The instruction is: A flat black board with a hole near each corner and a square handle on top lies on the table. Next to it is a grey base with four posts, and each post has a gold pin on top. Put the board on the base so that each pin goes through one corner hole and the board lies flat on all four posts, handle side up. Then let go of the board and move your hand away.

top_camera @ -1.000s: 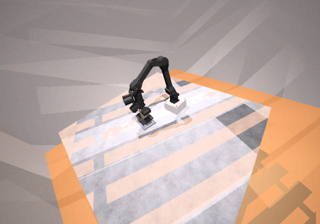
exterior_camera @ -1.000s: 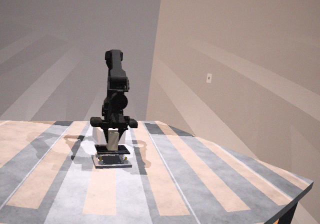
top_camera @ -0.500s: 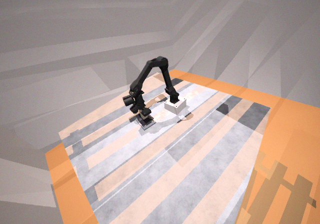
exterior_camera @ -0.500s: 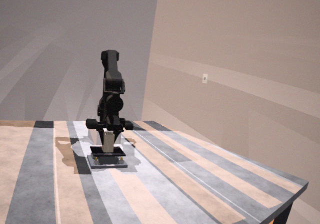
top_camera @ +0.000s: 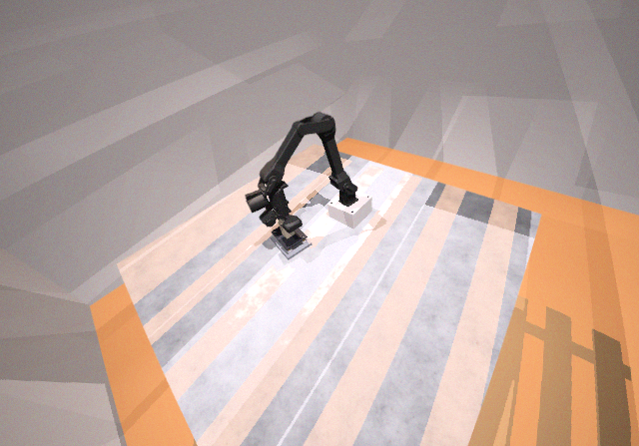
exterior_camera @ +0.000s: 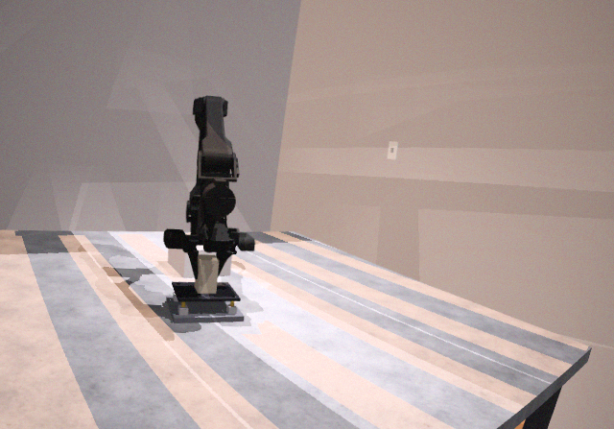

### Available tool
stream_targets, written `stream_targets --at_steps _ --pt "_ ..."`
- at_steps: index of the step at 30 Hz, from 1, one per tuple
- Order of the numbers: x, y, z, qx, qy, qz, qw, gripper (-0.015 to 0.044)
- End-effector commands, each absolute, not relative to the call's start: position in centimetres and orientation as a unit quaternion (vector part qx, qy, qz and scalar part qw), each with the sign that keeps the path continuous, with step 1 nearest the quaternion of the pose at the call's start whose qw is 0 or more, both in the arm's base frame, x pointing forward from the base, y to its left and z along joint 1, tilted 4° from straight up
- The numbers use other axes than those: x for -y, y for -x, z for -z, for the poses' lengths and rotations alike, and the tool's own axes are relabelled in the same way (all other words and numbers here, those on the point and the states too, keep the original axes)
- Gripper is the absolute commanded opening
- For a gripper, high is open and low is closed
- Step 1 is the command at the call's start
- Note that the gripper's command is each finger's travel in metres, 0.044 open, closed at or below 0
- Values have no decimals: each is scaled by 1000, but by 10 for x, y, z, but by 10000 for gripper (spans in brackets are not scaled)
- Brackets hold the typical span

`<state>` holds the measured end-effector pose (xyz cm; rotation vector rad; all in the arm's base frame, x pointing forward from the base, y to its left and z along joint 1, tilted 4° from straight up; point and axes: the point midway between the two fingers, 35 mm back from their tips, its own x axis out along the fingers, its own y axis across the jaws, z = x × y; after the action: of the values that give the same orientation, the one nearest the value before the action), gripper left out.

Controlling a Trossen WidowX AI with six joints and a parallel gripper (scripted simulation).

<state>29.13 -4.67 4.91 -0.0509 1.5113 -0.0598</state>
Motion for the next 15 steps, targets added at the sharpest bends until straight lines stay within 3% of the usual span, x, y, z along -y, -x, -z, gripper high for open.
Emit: stream_targets --at_steps 1,15 --pt "47 -292 -47 -685 24 26 727 0" --pt "47 -292 -41 -685 25 26 727 0"
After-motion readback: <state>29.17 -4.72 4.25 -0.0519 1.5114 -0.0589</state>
